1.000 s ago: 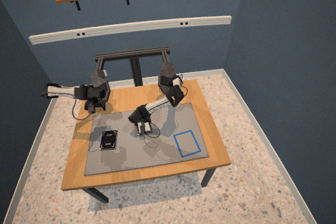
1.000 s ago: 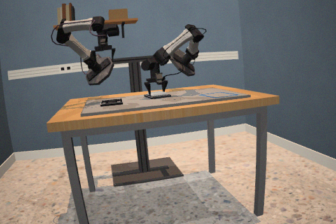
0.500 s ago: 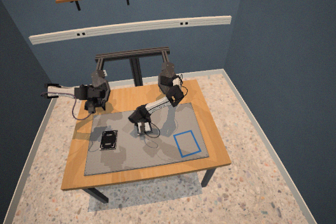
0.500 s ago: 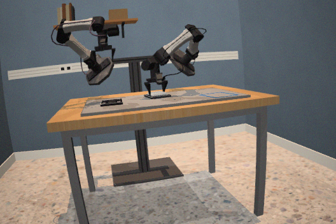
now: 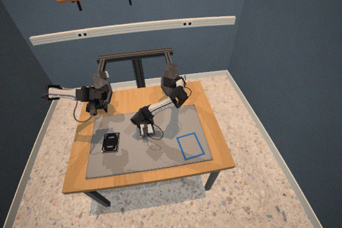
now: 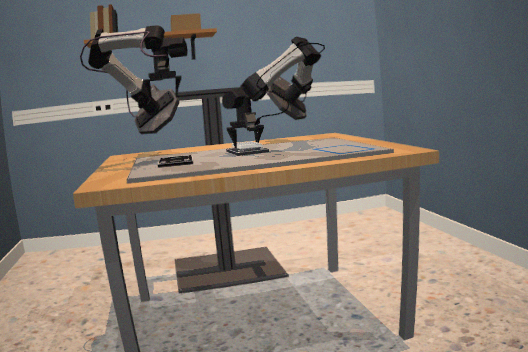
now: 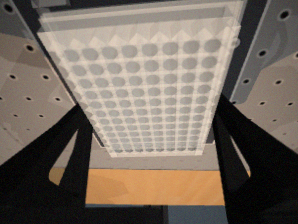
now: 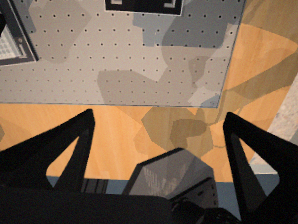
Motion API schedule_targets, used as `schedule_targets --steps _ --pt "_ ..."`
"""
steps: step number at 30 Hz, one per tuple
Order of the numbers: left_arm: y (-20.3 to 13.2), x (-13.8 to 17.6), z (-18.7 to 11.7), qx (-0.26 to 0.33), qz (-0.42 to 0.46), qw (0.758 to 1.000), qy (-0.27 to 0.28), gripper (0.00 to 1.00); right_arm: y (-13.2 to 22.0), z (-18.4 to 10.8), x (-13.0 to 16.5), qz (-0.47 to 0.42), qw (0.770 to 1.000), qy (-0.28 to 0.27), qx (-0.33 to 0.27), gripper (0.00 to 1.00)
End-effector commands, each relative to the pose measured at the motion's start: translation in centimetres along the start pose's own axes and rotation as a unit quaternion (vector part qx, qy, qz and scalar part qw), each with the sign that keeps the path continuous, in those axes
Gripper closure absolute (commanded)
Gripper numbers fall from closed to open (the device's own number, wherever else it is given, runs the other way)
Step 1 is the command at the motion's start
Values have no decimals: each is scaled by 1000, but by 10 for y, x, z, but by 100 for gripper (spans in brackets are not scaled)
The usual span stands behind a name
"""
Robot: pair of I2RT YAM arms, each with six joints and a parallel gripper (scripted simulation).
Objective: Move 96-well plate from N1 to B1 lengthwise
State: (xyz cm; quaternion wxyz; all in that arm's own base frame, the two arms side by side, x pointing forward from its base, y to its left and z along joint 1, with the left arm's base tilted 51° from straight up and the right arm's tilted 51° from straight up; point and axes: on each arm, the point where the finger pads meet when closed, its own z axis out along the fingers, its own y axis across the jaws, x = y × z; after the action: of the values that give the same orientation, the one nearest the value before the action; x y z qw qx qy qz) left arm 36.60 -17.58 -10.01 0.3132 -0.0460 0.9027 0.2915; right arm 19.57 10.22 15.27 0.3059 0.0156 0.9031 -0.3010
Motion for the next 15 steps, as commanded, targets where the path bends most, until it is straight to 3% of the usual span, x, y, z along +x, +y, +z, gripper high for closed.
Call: schedule_targets --steps 1,15 --pt "-9 -8 -27 14 -1 1000 -19 100 0 -1 1 -2 1000 0 0 0" --pt "-9 -7 -47 17 -2 1000 -16 100 0 -1 1 -2 1000 0 0 0"
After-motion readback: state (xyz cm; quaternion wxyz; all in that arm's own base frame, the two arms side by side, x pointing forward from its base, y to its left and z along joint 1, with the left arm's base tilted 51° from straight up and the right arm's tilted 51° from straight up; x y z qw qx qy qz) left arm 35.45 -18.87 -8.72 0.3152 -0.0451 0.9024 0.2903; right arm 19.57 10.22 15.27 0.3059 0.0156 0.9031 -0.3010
